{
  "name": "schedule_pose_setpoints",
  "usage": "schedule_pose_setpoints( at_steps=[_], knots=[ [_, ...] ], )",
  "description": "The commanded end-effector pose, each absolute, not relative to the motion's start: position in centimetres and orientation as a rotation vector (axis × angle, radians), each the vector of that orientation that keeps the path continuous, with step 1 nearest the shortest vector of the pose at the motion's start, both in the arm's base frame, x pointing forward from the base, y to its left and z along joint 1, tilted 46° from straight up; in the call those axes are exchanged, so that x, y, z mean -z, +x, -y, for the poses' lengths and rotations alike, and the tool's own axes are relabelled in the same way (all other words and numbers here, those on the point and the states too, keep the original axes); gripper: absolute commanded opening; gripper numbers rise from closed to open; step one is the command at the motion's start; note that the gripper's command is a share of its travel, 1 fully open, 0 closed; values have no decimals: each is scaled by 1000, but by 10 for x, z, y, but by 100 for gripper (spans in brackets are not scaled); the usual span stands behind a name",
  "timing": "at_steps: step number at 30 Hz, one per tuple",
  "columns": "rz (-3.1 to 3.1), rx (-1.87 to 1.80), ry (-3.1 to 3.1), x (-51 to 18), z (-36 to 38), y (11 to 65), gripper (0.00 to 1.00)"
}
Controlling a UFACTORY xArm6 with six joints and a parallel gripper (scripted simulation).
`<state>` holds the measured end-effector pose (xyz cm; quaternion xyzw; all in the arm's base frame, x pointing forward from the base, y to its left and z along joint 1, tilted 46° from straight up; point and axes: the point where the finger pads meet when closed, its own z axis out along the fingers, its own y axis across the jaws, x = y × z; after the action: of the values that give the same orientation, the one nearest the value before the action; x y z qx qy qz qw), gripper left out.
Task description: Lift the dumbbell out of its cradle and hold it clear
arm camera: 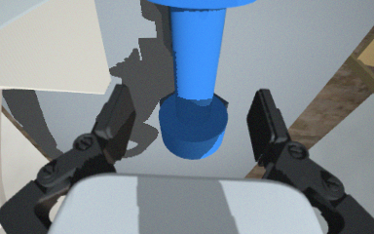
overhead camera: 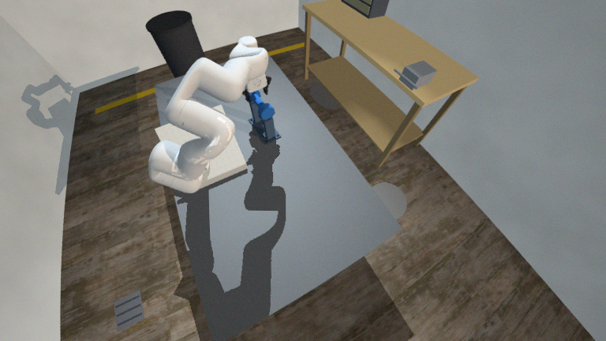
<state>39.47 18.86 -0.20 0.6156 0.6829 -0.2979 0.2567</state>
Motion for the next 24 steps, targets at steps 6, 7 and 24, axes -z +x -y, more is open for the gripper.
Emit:
schedule_pose_setpoints(
  at_steps=[6,7,24],
  knots=[
    [-1855,800,1669,38,-153,396,100],
    [-1855,800,1669,38,-153,396,100],
    [-1855,800,1669,38,-153,396,0]
  ],
)
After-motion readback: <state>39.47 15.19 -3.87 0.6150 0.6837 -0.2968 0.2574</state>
